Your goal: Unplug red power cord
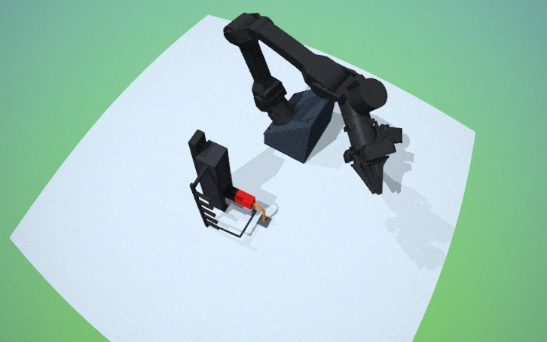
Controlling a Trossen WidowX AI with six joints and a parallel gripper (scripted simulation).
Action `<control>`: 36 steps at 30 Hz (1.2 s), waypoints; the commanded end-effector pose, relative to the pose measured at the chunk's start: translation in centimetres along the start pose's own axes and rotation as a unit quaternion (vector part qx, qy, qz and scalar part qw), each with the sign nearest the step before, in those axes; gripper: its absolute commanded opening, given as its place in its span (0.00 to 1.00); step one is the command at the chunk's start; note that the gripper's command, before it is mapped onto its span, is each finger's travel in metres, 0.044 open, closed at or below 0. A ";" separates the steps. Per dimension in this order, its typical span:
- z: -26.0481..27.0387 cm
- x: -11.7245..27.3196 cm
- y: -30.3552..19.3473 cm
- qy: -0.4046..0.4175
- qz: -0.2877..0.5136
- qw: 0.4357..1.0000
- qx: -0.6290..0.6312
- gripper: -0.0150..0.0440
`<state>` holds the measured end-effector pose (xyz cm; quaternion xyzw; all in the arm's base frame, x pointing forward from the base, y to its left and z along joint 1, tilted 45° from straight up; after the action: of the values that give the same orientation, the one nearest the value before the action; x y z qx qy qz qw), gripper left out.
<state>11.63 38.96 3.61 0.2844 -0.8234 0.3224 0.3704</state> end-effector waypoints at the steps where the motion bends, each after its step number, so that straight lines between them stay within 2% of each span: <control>1: 1.3 -2.6 -5.5 0.097 0.073 0.990 -0.068 0.53; 7: 4.2 -4.3 -13.1 0.235 0.172 0.943 -0.159 0.53; 16: 9.2 -3.6 -22.9 0.414 0.302 0.816 -0.266 0.53; 36: 9.4 -2.9 -24.0 0.418 0.305 0.813 -0.268 0.53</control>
<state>26.07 18.17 3.80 -0.2514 -0.6900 0.2699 0.6228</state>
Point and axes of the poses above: the point midway between the two fingers, 35 mm back from their tips, its own x axis back along the fingers, its own z axis across the jaws, y = z × x, the point moved 8 cm from there along x, back along the fingers, and after that the axes turned 8 degrees about -x, right-handed, at the moved point
